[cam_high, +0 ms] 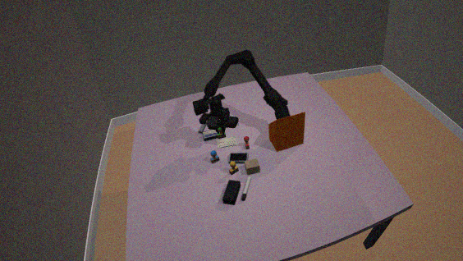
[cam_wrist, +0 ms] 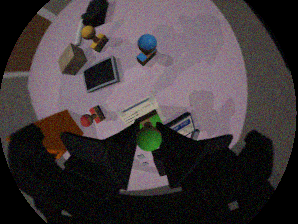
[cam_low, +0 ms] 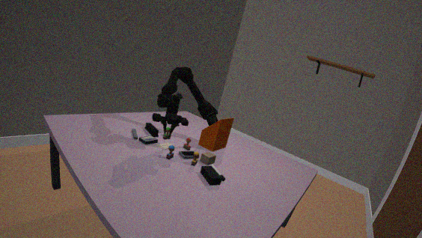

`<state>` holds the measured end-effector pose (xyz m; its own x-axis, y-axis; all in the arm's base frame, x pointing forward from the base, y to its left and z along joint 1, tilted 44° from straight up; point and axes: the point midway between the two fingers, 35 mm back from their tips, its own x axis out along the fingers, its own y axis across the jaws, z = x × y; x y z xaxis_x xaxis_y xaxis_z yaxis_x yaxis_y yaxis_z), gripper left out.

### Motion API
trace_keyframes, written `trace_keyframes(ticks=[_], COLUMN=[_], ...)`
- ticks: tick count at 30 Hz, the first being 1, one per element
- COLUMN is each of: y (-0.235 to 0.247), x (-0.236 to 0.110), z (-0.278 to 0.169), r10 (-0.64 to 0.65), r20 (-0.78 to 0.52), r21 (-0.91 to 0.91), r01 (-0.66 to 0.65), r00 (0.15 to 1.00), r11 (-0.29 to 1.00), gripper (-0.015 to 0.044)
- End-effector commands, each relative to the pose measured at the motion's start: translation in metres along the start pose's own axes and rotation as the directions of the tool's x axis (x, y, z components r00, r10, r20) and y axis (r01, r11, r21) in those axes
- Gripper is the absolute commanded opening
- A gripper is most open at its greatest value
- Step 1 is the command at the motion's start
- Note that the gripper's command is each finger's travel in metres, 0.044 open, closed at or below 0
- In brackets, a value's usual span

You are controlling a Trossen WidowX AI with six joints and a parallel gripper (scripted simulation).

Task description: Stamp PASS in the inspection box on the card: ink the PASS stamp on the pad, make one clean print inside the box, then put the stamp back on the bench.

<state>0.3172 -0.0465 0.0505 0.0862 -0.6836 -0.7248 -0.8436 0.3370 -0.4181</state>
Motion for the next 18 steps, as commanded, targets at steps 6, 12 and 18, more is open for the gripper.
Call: trace_keyframes(ticks=[6, 12, 18], y=[0.0, 0.0, 0.0], x=[0.006, 0.01, 0.014], z=[0.0, 0.0, 0.0], r10=[-0.002, -0.002, -0.002], r20=[-0.004, -0.004, -0.004], r21=[-0.005, -0.005, -0.004], r01=[0.002, 0.002, 0.002], r00=[1.0, 1.0, 1.0], r11=[1.0, 1.0, 1.0], gripper=[0.0, 0.0, 0.0])
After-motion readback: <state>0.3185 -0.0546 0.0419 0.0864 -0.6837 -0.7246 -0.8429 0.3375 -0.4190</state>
